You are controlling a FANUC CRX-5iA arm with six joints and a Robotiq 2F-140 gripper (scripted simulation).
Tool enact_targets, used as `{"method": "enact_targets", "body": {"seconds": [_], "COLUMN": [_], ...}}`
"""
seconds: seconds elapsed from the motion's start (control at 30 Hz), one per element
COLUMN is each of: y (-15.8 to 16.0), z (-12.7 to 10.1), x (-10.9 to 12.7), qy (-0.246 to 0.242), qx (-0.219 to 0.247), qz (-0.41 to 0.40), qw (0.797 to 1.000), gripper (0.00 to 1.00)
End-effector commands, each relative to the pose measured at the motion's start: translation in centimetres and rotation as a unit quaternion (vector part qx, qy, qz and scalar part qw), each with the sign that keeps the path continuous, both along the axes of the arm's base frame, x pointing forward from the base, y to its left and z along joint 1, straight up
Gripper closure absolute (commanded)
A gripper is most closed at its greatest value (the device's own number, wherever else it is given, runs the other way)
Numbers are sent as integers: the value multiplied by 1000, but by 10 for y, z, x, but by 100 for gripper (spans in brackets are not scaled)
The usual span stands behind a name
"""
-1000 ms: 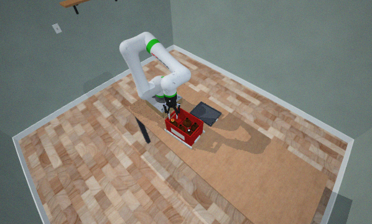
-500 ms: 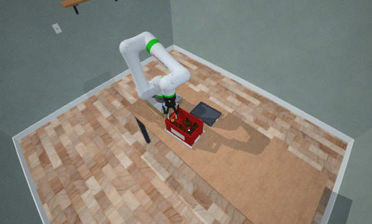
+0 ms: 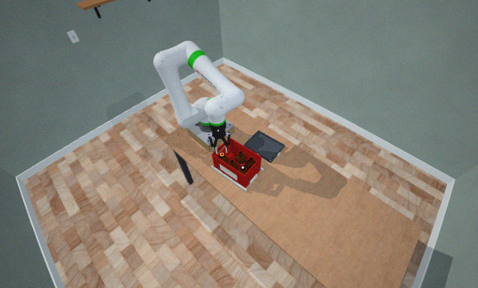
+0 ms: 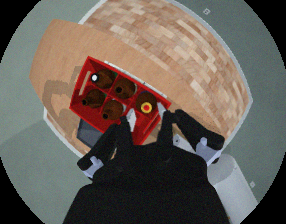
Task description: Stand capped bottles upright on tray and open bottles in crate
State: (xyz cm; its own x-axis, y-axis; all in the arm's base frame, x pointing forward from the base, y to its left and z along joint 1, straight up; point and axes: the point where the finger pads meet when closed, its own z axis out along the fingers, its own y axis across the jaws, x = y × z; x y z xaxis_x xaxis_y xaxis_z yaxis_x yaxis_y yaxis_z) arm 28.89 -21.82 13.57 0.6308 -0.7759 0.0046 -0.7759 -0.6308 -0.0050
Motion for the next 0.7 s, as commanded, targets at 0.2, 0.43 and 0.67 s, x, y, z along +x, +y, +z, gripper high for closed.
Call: {"method": "enact_targets", "body": {"seconds": [0.2,0.43,0.67], "y": [0,0,0], "z": [-15,-24,-33], "x": [1,2,2], "qy": [0,0,0], "qx": [0,0,0], "qz": [0,0,0], "qw": [1000,1000,1000], "gripper": [62,62,62]}}
